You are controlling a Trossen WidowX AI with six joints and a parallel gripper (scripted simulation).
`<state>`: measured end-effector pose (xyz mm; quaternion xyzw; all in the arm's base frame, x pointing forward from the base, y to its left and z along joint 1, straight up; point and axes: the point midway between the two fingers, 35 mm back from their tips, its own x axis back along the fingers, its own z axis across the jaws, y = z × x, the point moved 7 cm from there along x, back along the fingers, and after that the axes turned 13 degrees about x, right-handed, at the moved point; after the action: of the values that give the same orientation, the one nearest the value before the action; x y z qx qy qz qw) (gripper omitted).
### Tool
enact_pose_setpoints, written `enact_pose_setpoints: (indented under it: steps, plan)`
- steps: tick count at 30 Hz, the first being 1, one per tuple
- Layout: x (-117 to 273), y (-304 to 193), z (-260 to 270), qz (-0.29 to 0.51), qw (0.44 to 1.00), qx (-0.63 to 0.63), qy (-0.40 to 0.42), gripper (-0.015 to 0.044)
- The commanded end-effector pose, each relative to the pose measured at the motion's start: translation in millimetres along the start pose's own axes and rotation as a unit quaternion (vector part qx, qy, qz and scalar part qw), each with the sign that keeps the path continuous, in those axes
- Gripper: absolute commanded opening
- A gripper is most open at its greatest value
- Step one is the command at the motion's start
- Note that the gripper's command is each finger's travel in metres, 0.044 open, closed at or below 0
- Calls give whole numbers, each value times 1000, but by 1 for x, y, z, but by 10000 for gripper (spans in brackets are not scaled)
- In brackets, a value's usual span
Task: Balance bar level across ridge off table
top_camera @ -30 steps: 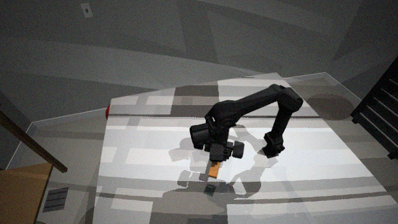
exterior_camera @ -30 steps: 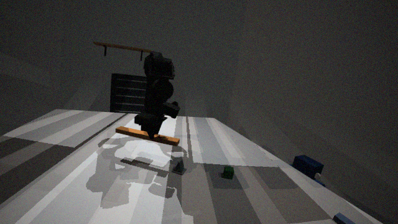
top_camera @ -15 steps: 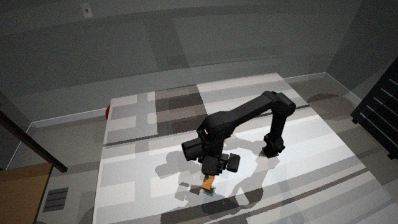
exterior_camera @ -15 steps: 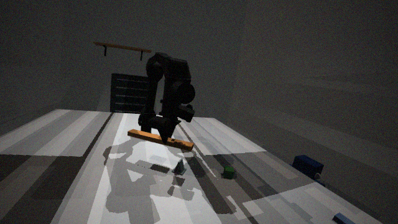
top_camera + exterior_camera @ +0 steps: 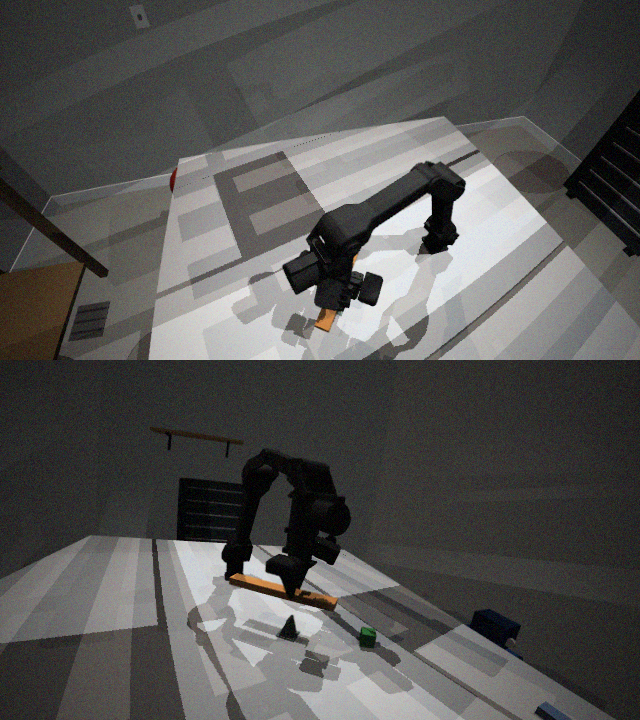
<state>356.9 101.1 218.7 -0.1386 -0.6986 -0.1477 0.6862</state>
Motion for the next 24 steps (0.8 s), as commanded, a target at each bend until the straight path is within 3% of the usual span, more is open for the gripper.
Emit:
enact_pose_setpoints:
  steps: [1, 24]
  plan:
    - [1, 17, -1, -3, 1000, -9, -5, 0]
    - [-27, 28, -2, -3, 1000, -14, -5, 0]
